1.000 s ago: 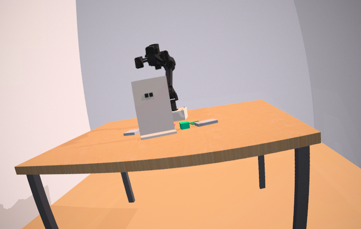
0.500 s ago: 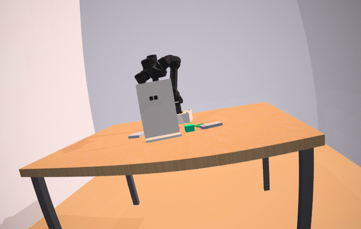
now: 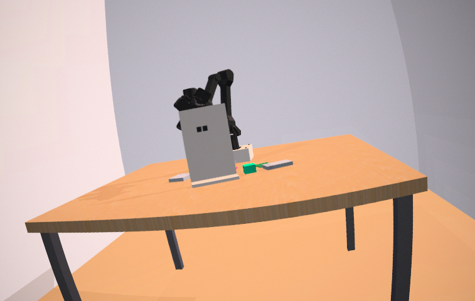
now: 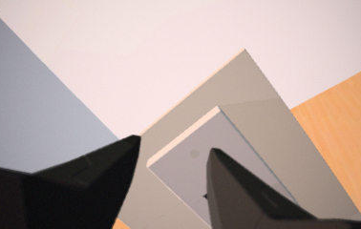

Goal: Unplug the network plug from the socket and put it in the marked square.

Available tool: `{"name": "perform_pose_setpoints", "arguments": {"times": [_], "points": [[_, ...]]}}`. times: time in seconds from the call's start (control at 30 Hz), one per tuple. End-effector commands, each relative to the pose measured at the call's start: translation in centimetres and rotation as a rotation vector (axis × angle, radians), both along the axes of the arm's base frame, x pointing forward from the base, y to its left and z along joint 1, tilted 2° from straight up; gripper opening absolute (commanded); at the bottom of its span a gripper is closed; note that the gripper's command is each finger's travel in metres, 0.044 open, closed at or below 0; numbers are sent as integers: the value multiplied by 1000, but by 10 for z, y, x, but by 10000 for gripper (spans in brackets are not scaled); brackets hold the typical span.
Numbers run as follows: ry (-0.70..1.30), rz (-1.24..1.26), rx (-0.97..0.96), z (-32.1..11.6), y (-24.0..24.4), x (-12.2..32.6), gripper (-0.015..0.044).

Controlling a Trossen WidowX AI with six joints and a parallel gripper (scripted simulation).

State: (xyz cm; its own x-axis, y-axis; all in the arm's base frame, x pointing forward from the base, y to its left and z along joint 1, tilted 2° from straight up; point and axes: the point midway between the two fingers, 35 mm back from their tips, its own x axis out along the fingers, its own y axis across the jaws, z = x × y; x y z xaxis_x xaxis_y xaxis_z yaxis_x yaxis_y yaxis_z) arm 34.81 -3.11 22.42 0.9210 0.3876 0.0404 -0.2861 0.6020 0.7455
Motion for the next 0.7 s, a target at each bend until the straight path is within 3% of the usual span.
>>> {"name": "perform_pose_setpoints", "arguments": {"times": [0.0,0.5,0.67], "points": [[81,71,143,-23,-7,-10,156],[365,282,553,-80,-19,-61,156],[380,291,570,-82,-19,-64,156]]}}
